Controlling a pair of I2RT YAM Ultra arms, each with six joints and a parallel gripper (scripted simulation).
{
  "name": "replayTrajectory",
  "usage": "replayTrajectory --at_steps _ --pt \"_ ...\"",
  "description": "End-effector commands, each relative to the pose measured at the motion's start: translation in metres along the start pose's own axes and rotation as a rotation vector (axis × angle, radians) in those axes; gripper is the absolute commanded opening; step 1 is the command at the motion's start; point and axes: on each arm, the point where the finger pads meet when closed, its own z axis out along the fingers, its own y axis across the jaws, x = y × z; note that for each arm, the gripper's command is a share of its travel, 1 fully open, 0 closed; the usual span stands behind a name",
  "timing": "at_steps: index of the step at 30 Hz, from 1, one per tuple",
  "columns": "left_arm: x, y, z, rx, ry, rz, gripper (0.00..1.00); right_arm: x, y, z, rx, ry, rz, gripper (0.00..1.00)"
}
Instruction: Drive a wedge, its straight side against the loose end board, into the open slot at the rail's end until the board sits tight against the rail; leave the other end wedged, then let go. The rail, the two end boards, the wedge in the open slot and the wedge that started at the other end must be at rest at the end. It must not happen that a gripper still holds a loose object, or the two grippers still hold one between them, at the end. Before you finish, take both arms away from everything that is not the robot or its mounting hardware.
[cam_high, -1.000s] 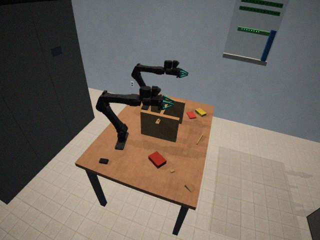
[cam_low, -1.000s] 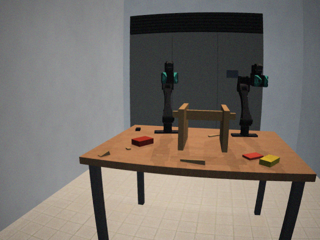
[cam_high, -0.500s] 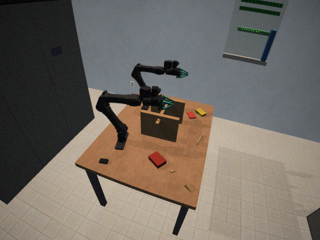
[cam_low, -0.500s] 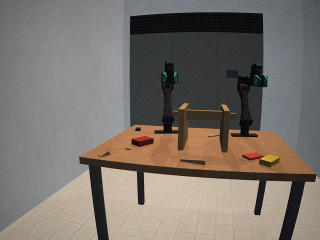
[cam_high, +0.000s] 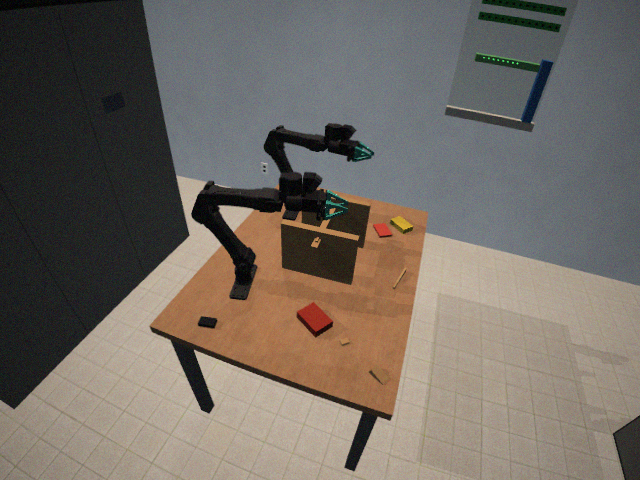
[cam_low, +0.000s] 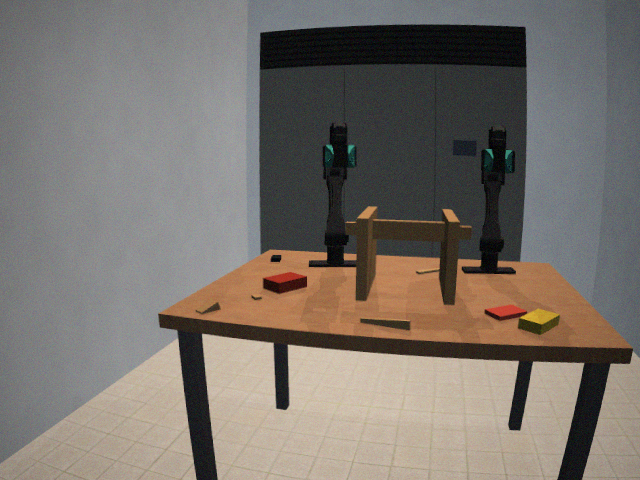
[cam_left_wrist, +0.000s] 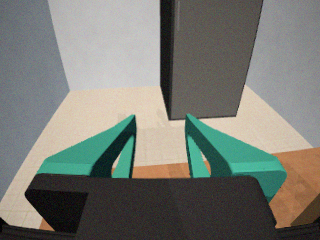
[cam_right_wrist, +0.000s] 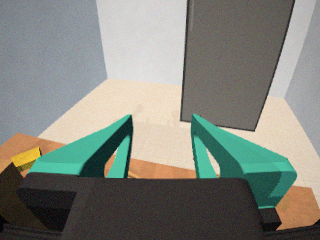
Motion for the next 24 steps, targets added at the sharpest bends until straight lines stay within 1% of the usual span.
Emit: replayTrajectory --at_steps 1,3,4,9,12,18,20,24 --pt "-0.024 -0.025 -0.001 0.065 -0.056 -0.005 0.37 -0.023 0.000 -0.004 0.004 -0.052 -0.004 0.45" --pt "-0.024 -0.025 -0.001 0.065 -0.056 -0.005 0.37 -0.023 0.000 -0.004 0.004 -0.052 -0.004 0.45" --pt "-0.022 -0.030 -0.003 0.077 -0.055 -0.005 0.37 -0.023 0.000 -0.004 0.004 -0.052 -0.004 0.45" --pt "-0.024 -0.069 -0.007 0.187 -0.056 -0.008 0.37 -0.023 0.000 -0.004 0.004 -0.052 -0.004 0.45" --pt "-0.024 -0.089 -0.011 0.232 -0.056 -0.012 0.37 -0.023 0.000 -0.004 0.004 -0.052 -0.004 0.45" --pt "-0.024 -0.132 -0.024 0.354 -0.056 -0.015 0.37 -0.023 0.000 -0.004 0.004 -0.052 -0.004 0.45" --pt "-0.024 -0.132 -0.024 0.354 -0.056 -0.015 0.37 -0.023 0.000 -0.004 0.004 -0.052 -0.004 0.45" --pt "-0.023 -0.158 -0.033 0.424 -0.051 -0.017 0.37 -0.023 0.000 -0.004 0.004 -0.052 -0.004 0.45"
